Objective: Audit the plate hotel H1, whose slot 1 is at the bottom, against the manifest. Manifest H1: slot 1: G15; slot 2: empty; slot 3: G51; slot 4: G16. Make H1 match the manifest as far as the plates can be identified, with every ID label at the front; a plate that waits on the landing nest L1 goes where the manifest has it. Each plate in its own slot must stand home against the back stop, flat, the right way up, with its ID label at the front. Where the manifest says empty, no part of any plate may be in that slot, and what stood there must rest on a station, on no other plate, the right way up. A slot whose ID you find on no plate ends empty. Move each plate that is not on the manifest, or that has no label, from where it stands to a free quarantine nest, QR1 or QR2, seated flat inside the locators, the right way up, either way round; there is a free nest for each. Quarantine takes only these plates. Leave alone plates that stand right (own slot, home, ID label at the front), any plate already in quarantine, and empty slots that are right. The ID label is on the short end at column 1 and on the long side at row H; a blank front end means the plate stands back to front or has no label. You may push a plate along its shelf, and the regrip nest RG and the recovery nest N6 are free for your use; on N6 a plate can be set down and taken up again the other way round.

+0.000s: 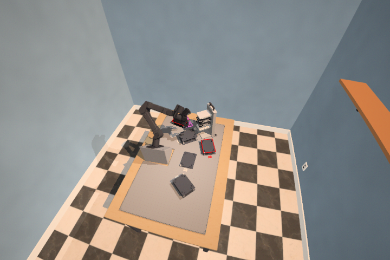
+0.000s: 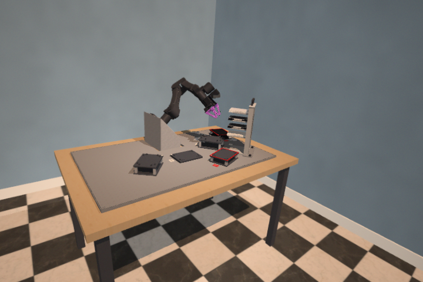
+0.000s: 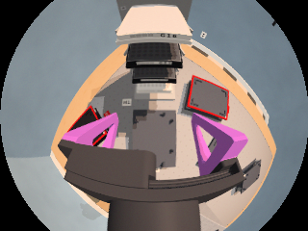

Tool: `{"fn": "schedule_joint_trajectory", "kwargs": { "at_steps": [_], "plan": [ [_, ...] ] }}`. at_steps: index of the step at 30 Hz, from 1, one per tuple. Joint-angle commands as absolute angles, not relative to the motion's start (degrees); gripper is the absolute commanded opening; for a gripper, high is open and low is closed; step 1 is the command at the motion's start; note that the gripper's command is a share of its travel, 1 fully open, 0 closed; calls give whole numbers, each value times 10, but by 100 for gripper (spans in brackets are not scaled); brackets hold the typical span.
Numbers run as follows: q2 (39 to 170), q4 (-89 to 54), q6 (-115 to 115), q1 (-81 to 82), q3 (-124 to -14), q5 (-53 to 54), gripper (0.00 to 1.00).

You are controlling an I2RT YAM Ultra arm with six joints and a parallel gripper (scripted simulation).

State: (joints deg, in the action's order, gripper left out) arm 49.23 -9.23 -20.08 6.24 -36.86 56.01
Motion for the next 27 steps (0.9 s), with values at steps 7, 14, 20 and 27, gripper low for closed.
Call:
{"fn": "schedule_joint_trajectory", "kwargs": {
  "at_steps": [7,14,20,27],
  "plan": [
    [466,-82,-204,76,-341,550,100],
    [463,-48,-222,105,-318,522,100],
    [462,-28,-232,123,-305,505,100],
    [464,5,-247,153,-285,478,100]
  ]
}}
